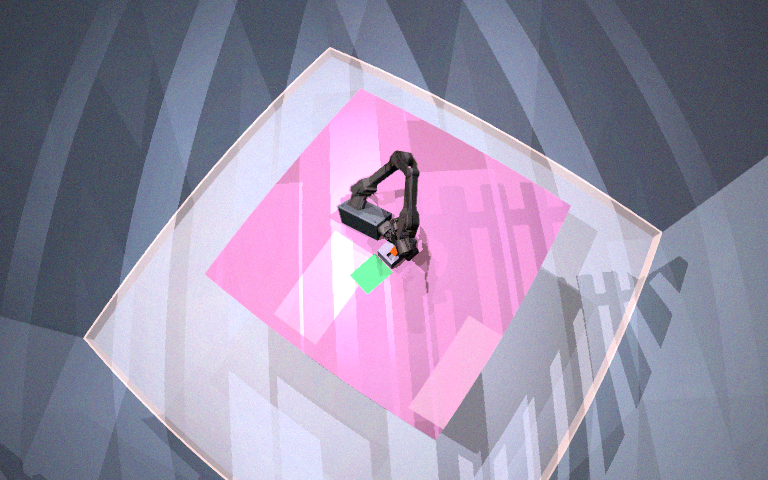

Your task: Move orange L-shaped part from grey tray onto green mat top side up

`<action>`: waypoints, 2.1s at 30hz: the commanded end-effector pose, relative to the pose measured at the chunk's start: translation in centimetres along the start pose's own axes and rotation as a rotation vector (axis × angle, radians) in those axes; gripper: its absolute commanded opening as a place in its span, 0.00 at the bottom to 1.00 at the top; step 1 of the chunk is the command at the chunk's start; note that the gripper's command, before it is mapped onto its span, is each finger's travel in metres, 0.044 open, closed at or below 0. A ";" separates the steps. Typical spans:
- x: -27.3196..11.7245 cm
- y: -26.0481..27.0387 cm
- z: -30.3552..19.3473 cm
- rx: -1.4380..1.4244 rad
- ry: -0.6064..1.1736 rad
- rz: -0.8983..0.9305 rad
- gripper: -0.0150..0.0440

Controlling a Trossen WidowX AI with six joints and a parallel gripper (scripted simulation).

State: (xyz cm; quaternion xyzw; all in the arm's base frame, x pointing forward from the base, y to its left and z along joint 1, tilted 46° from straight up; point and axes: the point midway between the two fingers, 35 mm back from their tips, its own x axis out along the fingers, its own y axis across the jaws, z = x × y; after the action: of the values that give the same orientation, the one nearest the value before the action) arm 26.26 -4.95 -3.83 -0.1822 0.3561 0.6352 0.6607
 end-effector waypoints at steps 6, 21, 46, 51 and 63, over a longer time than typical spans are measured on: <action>1.6 0.1 0.1 0.007 -0.006 0.002 0.73; 3.9 0.2 0.1 0.006 -0.008 0.003 0.73; 3.6 0.1 0.1 -0.001 -0.002 0.002 0.25; 3.1 0.1 0.1 0.001 -0.003 0.002 0.25; 1.2 0.1 0.1 0.005 -0.006 0.002 0.25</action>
State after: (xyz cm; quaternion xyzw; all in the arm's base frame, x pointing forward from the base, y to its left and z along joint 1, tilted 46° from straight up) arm 25.82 -3.38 -5.14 -0.1746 0.3580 0.6378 0.6593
